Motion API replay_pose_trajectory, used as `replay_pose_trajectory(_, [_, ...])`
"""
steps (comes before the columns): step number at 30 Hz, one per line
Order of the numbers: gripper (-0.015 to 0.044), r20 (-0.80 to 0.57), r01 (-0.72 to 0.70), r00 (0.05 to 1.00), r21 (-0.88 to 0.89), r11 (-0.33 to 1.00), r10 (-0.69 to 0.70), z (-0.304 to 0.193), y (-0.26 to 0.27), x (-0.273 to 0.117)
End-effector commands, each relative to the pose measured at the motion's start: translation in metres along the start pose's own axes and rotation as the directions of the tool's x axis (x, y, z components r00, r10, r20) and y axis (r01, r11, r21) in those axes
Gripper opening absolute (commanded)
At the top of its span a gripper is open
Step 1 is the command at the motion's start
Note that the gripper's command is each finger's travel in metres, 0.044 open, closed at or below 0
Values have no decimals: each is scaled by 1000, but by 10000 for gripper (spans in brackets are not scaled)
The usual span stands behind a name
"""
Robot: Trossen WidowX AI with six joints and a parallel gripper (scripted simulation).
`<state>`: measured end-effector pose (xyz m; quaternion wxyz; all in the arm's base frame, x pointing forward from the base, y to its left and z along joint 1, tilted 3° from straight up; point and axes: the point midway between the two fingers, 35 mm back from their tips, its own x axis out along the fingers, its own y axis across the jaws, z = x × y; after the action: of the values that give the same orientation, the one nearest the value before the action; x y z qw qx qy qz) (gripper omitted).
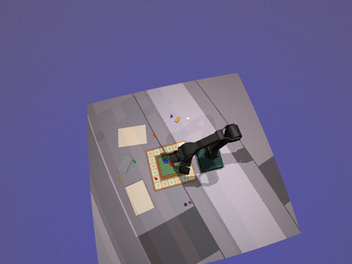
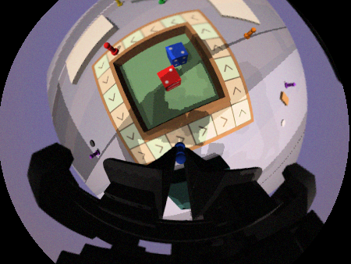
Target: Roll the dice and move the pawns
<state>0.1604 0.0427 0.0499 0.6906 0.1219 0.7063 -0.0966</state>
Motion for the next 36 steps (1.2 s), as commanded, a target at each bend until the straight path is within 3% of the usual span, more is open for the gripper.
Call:
replay_pose_trajectory(1, [0, -10, 10, 1000, -5, 1000, -10, -3, -3, 20])
replay_pose_trajectory(22, [0, -10, 10, 1000, -5, 1000, -10, -4, -3, 41])
replay_pose_trajectory(32, [263, -5, 3, 1000, -5, 1000, -3, -1, -1, 33])
replay_pose_trajectory(36, [368, -9, 9, 1000, -5, 1000, -9, 0, -1, -7])
